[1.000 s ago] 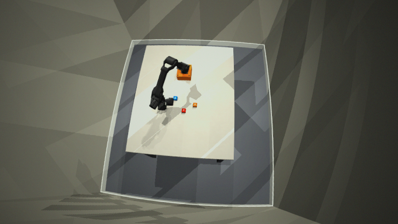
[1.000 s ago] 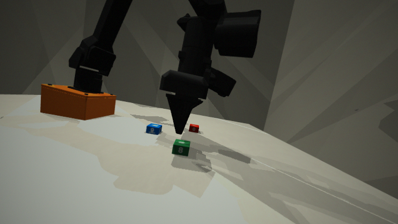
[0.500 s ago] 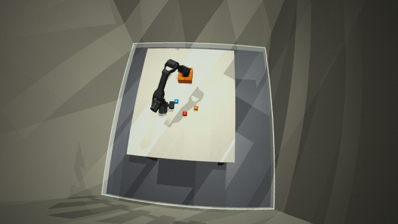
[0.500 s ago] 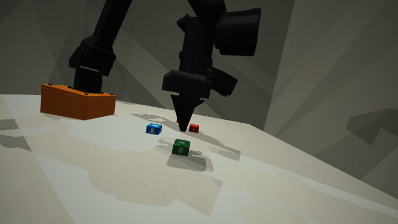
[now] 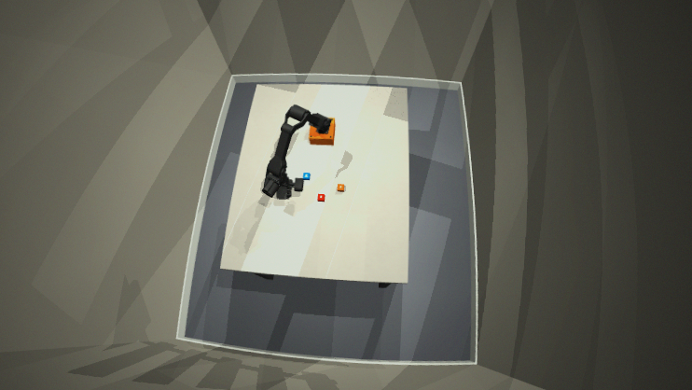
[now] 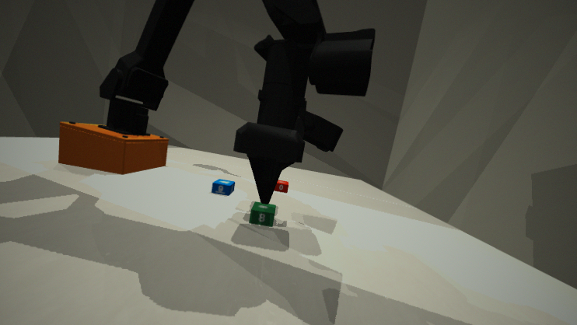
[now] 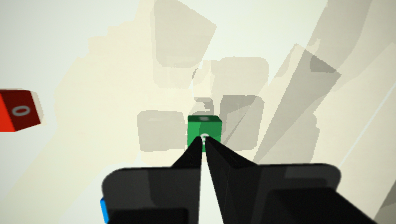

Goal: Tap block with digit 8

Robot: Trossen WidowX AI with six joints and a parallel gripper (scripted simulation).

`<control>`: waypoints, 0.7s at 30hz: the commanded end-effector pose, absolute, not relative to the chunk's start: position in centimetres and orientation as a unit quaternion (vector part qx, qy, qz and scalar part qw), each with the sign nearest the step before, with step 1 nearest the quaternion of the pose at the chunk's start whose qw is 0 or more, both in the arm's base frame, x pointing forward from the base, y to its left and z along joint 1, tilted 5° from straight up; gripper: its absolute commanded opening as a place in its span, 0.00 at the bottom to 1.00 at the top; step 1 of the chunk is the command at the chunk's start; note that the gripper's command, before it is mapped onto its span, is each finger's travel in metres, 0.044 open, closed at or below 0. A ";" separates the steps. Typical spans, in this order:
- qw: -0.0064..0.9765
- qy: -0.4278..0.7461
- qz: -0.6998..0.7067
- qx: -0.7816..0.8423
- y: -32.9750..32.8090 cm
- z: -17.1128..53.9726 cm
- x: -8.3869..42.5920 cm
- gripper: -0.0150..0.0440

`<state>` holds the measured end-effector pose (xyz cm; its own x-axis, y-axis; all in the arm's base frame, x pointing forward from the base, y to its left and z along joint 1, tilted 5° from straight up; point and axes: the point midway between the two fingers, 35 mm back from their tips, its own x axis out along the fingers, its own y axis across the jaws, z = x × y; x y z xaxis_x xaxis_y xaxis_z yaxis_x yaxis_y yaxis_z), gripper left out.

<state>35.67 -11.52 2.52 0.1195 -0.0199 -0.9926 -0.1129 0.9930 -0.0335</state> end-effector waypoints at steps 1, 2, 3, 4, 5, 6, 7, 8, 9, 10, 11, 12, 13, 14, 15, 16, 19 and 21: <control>0.743 0.666 0.034 -0.048 -11.4 1.5 35.5 0.29; 0.743 0.666 0.034 -0.048 -11.4 1.5 35.5 0.29; 0.743 0.666 0.034 -0.048 -11.4 1.4 35.5 0.29; 0.743 0.666 0.034 -0.048 -11.4 1.4 35.5 0.29; 0.743 0.666 0.034 -0.048 -11.4 1.4 35.5 0.29; 0.743 0.666 0.034 -0.048 -11.4 1.4 35.5 0.29; 0.743 0.666 0.034 -0.048 -11.4 1.4 35.5 0.29; 0.743 0.666 0.034 -0.048 -11.4 1.4 35.5 0.29; 0.743 0.666 0.034 -0.048 -11.4 1.4 35.5 0.29; 0.745 0.665 0.032 -0.049 -11.5 2.1 35.6 0.29; 0.744 0.665 0.033 -0.049 -11.4 3.1 35.4 0.29; 0.744 0.666 0.033 -0.048 -11.4 4.1 35.3 0.29; 0.743 0.666 0.034 -0.048 -11.4 4.4 35.2 0.29; 0.743 0.666 0.034 -0.048 -11.4 4.4 35.2 0.29; 0.743 0.666 0.034 -0.048 -11.4 4.4 35.2 0.29; 0.743 0.666 0.034 -0.048 -11.4 4.4 35.2 0.29; 0.743 0.666 0.034 -0.048 -11.1 4.5 35.3 0.33; 0.742 0.667 0.037 -0.047 -8.8 4.9 35.6 0.42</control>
<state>35.09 -10.96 4.03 0.0978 -0.0113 -0.9951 -0.1071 0.9940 -0.0218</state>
